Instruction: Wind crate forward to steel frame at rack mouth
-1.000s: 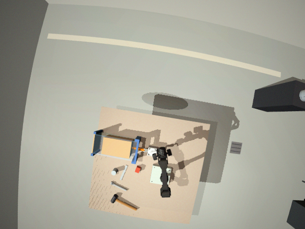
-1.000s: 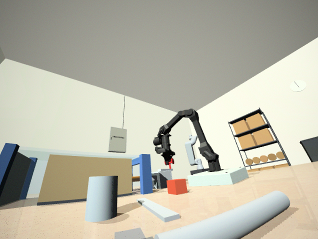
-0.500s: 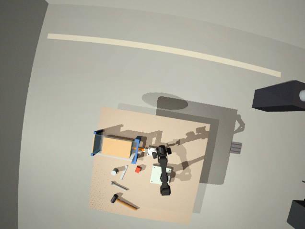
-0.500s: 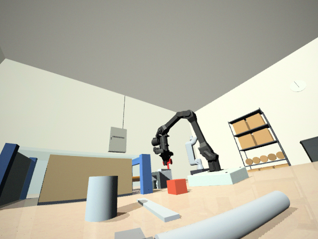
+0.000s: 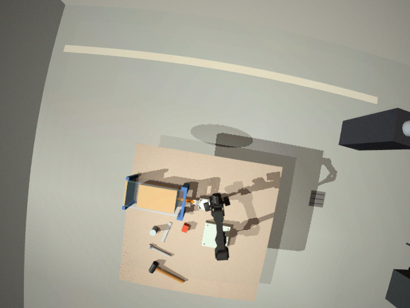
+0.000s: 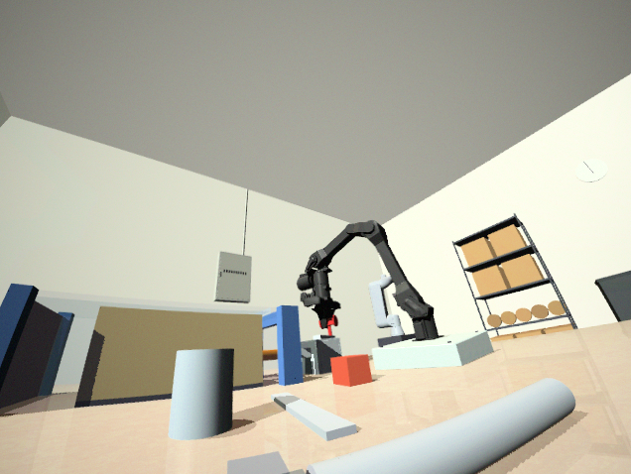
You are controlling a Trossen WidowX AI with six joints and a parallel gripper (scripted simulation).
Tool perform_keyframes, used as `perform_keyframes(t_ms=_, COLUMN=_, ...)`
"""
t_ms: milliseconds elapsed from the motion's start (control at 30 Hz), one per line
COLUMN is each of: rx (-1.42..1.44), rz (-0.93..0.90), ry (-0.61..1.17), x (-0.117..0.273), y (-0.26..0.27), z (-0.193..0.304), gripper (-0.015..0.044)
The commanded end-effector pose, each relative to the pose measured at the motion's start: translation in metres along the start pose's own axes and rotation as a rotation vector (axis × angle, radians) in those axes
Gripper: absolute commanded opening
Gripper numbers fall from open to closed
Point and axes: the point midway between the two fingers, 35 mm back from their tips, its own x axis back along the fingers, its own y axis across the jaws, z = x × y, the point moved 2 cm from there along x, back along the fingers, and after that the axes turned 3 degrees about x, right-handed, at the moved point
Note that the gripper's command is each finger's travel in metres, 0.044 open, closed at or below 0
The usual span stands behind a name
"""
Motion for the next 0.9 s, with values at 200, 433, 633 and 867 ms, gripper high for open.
perform_keyframes(t_ms=200, rx=0.011, rz=-0.012, ry=0.000, x=-0.010, y=0.008, z=-0.020, gripper=0.0000)
perform_keyframes(t_ms=433, rx=0.011, rz=-0.013, ry=-0.001, x=-0.010, y=0.011, z=-0.027, gripper=0.0000)
perform_keyframes(t_ms=633, rx=0.011, rz=-0.013, ry=-0.002, x=-0.010, y=0.014, z=-0.033, gripper=0.0000)
perform_keyframes(t_ms=867, rx=0.011, rz=-0.013, ry=-0.002, x=-0.010, y=0.018, z=-0.040, gripper=0.0000)
